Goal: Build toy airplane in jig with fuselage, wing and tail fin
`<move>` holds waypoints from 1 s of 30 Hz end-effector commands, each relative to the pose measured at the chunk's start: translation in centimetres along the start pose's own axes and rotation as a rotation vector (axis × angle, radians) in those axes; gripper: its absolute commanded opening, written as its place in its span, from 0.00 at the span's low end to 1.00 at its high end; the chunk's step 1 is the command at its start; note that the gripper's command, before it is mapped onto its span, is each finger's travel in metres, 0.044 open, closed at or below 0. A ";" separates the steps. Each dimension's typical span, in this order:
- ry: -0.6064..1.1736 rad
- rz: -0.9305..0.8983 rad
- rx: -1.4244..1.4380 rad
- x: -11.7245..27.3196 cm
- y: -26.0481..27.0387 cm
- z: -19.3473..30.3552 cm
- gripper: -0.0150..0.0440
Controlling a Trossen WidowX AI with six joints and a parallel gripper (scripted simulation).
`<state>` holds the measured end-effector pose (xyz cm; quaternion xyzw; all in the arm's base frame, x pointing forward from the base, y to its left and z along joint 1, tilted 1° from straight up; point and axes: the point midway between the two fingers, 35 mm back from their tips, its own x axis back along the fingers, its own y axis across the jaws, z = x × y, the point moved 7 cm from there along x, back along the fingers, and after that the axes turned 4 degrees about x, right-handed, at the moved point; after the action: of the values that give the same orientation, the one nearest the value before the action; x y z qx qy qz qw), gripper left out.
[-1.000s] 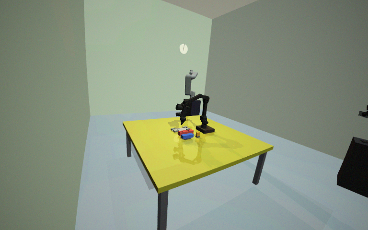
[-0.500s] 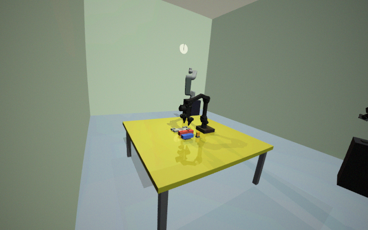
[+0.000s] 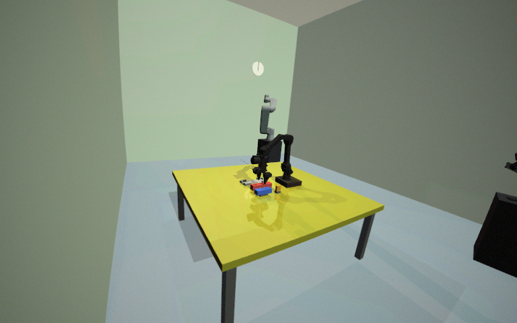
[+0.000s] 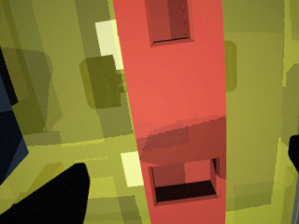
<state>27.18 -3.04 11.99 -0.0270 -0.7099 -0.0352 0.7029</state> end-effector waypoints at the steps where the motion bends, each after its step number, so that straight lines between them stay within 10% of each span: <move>1: -0.002 -0.005 0.004 -0.6 0.0 0.0 1.00; 30: -0.001 -0.005 0.004 -5.1 0.1 0.0 1.00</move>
<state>27.24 -2.96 7.25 -0.0259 -0.7101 -0.0342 0.7028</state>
